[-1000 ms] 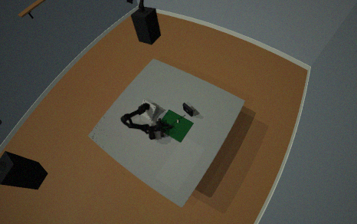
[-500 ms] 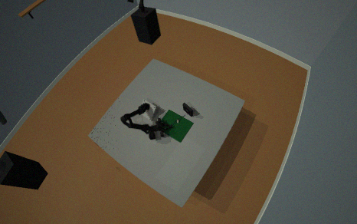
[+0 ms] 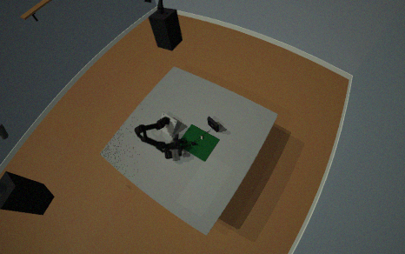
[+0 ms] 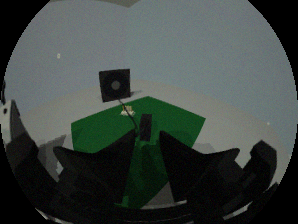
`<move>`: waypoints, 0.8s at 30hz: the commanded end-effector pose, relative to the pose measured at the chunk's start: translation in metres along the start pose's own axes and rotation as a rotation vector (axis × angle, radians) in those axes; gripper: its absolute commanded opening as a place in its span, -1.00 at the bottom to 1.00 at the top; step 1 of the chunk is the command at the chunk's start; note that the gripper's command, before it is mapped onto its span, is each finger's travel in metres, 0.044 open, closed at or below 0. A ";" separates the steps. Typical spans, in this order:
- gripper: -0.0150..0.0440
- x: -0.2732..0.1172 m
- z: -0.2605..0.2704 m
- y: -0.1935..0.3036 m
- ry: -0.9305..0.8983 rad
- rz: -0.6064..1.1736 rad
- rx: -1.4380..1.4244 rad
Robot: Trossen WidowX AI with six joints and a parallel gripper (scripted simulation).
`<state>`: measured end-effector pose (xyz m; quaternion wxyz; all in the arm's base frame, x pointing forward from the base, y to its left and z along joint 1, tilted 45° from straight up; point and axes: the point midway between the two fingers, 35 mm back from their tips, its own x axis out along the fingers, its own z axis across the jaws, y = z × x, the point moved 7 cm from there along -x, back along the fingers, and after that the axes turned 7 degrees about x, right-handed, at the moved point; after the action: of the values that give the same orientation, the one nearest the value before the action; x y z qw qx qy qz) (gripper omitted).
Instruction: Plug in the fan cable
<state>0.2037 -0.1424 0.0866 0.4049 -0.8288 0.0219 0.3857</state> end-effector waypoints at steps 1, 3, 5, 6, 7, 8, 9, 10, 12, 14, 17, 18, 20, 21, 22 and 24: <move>-0.02 -0.014 -0.003 -0.007 0.010 -0.004 -0.013; -0.02 -0.020 -0.002 -0.009 0.010 -0.004 -0.013; -0.02 -0.026 -0.002 -0.011 0.010 -0.004 -0.013; -0.02 -0.029 -0.001 -0.013 0.010 -0.004 -0.013; -0.02 -0.032 -0.001 -0.014 0.011 -0.004 -0.013; -0.02 -0.034 0.000 -0.015 0.011 -0.004 -0.013; -0.02 -0.037 0.000 -0.016 0.011 -0.004 -0.013; -0.02 -0.040 0.001 -0.018 0.011 -0.004 -0.013; -0.02 -0.046 0.002 -0.020 0.012 -0.005 -0.013; -0.02 -0.051 0.004 -0.023 0.012 -0.005 -0.013; -0.02 -0.060 0.006 -0.028 0.013 -0.006 -0.013; -0.02 -0.062 0.007 -0.029 0.014 -0.006 -0.013; -0.02 -0.064 0.008 -0.030 0.014 -0.007 -0.013; 0.07 -0.063 0.008 -0.030 0.011 -0.005 -0.010; 0.16 -0.062 0.008 -0.031 0.003 0.001 -0.003; 0.34 -0.059 0.008 -0.032 -0.025 0.024 0.025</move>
<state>0.1668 -0.1336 0.1405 0.4072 -0.8271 0.0214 0.3868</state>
